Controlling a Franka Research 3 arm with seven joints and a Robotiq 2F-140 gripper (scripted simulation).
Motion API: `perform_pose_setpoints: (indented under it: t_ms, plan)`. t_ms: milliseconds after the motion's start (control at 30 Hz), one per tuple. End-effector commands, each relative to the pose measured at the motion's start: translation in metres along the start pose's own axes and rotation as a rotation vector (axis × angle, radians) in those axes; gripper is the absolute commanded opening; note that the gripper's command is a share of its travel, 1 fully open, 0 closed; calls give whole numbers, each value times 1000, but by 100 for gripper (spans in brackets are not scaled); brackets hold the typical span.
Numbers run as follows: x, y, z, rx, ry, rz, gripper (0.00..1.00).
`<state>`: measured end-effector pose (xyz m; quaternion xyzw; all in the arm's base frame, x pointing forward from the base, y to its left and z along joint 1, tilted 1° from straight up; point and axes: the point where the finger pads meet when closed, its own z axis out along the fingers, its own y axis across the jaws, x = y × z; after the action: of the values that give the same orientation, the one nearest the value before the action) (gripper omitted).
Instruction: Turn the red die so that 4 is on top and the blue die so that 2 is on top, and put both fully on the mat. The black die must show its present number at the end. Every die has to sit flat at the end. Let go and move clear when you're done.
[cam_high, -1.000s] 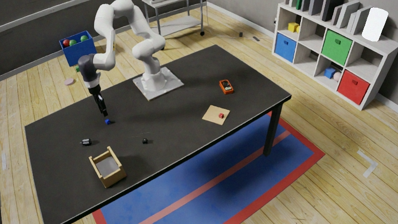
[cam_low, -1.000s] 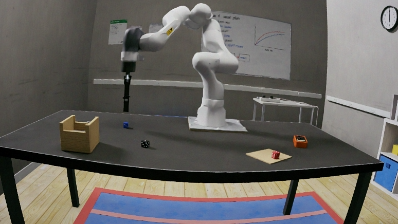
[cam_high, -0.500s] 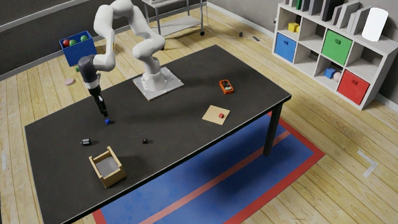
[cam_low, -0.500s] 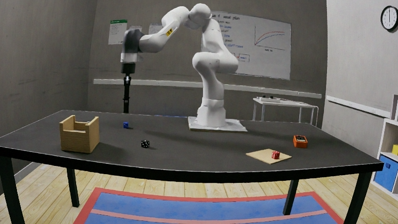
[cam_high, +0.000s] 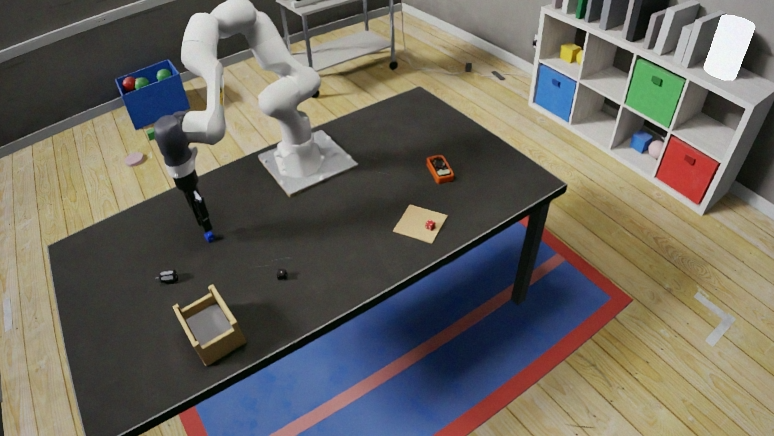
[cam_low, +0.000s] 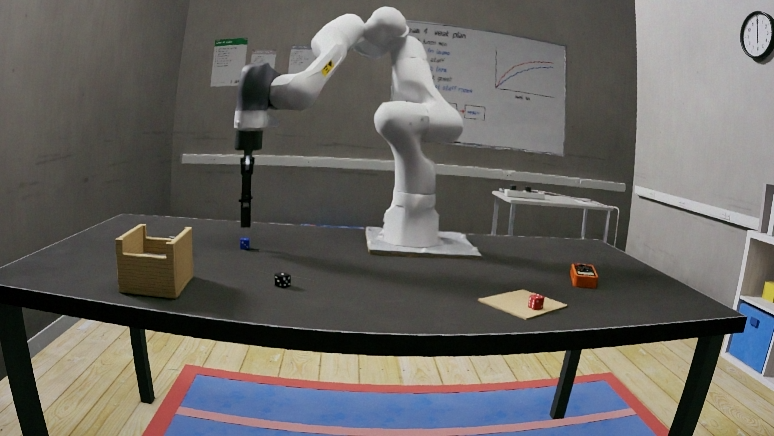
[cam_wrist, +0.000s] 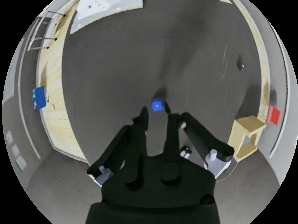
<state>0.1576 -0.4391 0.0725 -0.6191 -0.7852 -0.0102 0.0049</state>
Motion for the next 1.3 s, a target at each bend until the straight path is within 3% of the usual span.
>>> perform_pose_setpoints:
  t_ms: [0, 600, 1267]
  plan:
    - [-3, 1, 5, -2, -8, 4, 32]
    - [-3, 2, 24, -2, -8, 4, 32]
    - [-3, 2, 26, -2, -8, 4, 32]
